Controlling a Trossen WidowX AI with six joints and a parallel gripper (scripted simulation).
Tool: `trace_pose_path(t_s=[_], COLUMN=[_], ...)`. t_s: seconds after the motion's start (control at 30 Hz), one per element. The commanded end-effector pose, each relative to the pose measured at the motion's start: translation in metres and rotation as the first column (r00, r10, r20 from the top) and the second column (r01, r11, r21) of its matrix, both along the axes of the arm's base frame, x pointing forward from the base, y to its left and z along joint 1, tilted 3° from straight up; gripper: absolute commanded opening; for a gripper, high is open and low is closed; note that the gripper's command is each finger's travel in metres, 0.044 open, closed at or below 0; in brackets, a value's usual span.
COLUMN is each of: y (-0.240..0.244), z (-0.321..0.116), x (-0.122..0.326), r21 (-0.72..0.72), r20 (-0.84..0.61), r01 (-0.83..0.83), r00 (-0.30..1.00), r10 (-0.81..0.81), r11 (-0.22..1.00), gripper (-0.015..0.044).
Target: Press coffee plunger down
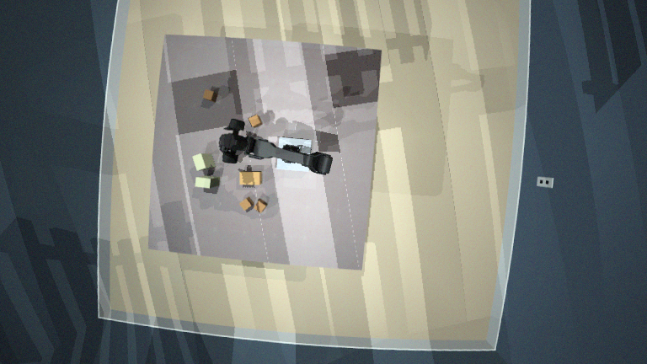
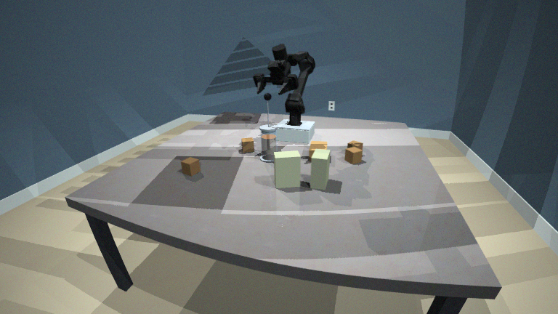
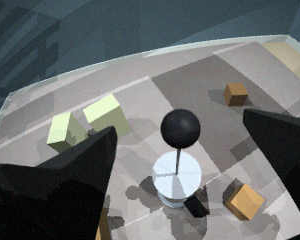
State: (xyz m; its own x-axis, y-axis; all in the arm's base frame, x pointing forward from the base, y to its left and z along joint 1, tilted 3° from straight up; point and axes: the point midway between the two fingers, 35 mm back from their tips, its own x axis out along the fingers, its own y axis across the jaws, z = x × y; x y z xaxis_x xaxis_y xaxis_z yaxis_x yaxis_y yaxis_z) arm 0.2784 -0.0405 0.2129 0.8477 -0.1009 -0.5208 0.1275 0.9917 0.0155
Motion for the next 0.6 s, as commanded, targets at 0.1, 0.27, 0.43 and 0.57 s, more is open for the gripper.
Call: trace_pose_path(t_s=[0.1, 0.27, 0.43, 0.57], y=[-0.0014, -0.0014, -0.0014, -0.0014], z=[-0.0095, -0.0101, -0.0101, -0.0101], x=[0.0089, 0.0097, 0.0097, 0.0097], r21=[0.003, 0.003, 0.003, 0.003], r20=[-0.007, -0.007, -0.007, -0.007], r01=[0.004, 0.004, 0.004, 0.004], r00=[1.0, 1.0, 1.0, 1.0], r10=[-0.004, -0.004, -0.004, -0.004], r11=[1.0, 1.0, 1.0, 1.0], gripper=[0.044, 0.0361, 0.023, 0.0125])
